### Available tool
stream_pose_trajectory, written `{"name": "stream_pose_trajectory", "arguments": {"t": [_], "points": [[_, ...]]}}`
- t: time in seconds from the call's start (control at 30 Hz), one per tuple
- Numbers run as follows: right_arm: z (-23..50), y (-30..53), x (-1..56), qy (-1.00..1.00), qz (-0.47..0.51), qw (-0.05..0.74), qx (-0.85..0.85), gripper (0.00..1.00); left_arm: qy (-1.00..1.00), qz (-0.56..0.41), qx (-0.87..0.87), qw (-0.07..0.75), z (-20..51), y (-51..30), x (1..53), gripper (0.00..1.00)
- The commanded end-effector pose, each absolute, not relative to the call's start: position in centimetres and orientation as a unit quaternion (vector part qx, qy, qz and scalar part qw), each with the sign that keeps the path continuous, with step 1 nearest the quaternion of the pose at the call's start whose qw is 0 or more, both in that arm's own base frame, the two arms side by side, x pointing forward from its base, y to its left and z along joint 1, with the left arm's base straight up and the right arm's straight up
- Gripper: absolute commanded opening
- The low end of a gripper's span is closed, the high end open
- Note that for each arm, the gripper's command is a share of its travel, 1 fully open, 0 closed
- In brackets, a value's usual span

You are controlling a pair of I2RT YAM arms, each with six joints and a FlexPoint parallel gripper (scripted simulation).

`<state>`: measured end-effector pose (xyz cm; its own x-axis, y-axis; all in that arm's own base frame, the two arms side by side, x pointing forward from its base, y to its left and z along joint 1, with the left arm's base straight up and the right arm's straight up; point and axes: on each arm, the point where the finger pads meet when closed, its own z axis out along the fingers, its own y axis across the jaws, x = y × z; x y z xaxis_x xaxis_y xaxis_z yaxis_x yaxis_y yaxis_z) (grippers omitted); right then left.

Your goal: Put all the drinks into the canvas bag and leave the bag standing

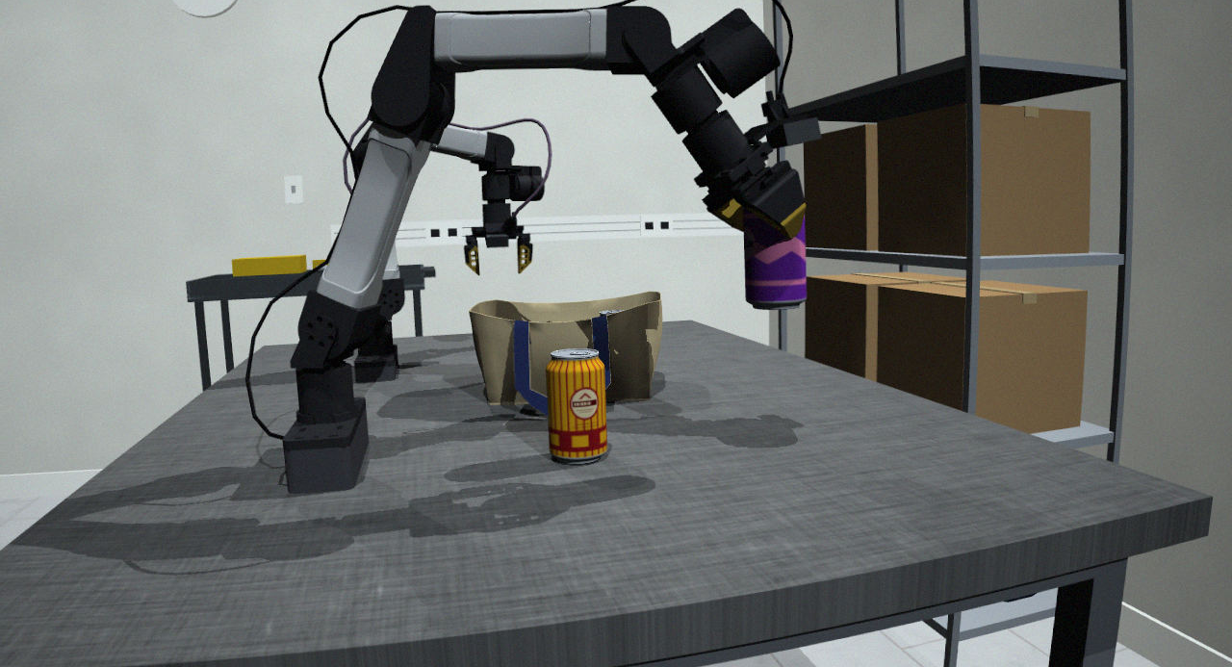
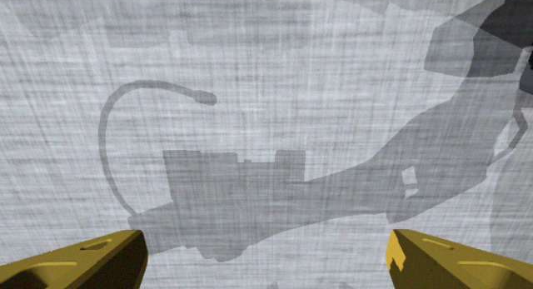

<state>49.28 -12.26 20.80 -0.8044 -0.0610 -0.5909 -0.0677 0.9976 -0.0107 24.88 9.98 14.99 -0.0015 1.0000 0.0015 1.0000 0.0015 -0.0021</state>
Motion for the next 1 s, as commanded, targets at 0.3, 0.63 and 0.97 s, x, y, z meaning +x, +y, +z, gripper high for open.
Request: {"name": "stream_pose_trajectory", "arguments": {"t": [0.3, 0.63, 0.97], "points": [[25.8, -10.0, 49.5, 0.923, -0.017, 0.383, -0.038, 0.67, -0.707, -0.01, -0.707, 0.0, 15.2, 10.0, 25.5, 0.86], [26.7, -7.8, 48.8, 0.918, -0.019, 0.395, -0.041, 0.67, -0.707, -0.01, -0.707, 0.0, 15.2, 10.0, 25.5, 0.86], [26.1, -4.9, 47.9, 0.919, -0.013, 0.391, -0.035, 0.67, -0.707, -0.01, -0.707, 0.0, 15.2, 10.0, 25.5, 0.86]]}}
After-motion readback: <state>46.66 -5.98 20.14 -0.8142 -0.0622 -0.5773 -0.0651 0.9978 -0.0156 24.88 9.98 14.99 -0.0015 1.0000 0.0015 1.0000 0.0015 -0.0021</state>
